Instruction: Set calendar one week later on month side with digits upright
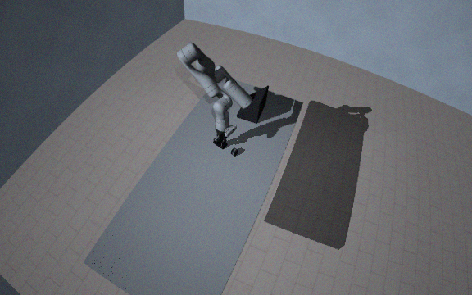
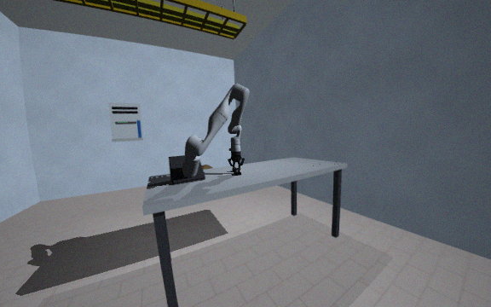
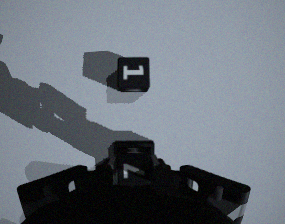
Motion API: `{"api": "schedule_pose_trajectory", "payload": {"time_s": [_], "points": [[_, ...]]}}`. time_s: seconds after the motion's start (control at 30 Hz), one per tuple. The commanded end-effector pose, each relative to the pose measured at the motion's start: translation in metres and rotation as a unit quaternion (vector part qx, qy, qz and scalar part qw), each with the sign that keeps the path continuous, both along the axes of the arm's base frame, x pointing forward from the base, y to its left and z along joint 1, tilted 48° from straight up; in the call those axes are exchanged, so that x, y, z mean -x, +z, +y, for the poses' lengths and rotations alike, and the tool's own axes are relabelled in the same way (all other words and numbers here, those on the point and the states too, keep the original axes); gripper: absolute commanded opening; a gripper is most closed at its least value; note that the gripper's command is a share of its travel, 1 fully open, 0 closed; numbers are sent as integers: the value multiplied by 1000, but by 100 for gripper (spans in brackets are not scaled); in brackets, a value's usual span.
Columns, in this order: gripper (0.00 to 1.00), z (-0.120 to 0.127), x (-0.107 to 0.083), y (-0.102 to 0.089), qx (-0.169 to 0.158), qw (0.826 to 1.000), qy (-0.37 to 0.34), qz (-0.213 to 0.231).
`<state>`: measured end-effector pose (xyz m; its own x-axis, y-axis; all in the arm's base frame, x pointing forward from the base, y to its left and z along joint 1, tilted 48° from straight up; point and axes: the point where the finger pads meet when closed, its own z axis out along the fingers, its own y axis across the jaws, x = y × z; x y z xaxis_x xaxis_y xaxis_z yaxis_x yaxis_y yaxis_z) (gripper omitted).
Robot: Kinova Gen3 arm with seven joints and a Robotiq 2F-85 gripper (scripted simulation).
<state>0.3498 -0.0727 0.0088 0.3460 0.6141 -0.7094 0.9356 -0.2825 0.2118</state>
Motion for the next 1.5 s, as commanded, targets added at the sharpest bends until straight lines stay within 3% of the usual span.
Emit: {"api": "schedule_pose_trajectory", "payload": {"time_s": [0.0,0.43,1.03,1.47], "points": [[28,0,0,0,0,1000,0,0],[28,6,-1,5,0,1000,0,0],[28,71,-7,64,0,1000,0,0],[28,74,-7,67,0,1000,0,0]]}}
